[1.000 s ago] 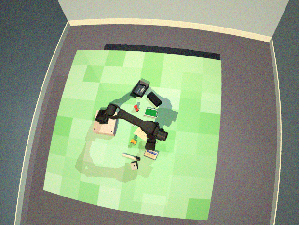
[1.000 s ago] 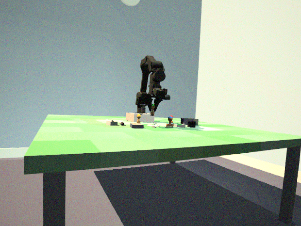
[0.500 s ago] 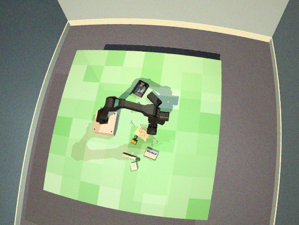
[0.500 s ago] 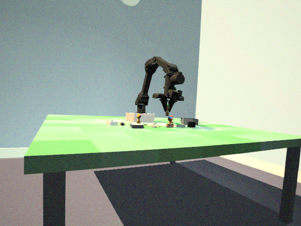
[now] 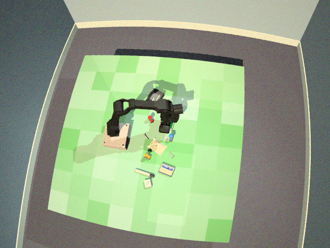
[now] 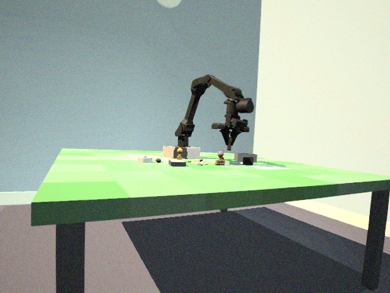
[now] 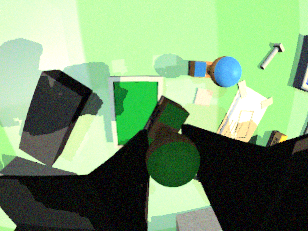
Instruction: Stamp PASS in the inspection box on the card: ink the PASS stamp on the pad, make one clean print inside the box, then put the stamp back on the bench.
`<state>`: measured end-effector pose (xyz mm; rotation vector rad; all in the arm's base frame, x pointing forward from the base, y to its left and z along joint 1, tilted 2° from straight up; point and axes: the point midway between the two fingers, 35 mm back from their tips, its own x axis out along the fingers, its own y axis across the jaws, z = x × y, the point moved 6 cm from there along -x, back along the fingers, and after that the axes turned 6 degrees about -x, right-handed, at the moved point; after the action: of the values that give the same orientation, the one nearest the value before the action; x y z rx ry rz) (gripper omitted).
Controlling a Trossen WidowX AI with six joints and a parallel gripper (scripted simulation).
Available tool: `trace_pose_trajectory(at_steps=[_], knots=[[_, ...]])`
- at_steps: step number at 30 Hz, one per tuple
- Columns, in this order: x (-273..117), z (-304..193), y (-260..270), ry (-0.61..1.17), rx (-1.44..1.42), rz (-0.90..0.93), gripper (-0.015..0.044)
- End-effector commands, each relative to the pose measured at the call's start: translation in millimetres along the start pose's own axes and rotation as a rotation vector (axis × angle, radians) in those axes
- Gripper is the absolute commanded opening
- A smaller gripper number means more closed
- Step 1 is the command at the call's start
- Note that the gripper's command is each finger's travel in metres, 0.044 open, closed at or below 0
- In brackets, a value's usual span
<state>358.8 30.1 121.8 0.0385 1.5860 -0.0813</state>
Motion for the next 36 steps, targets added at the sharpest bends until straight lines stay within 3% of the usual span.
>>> trace_pose_trajectory(at_steps=[1, 36], knots=[[-3, -10, 21, -0.007, 0.003, 0.008, 0.0000], [17, -9, 23, -0.007, -0.001, 0.008, 0.0000]])
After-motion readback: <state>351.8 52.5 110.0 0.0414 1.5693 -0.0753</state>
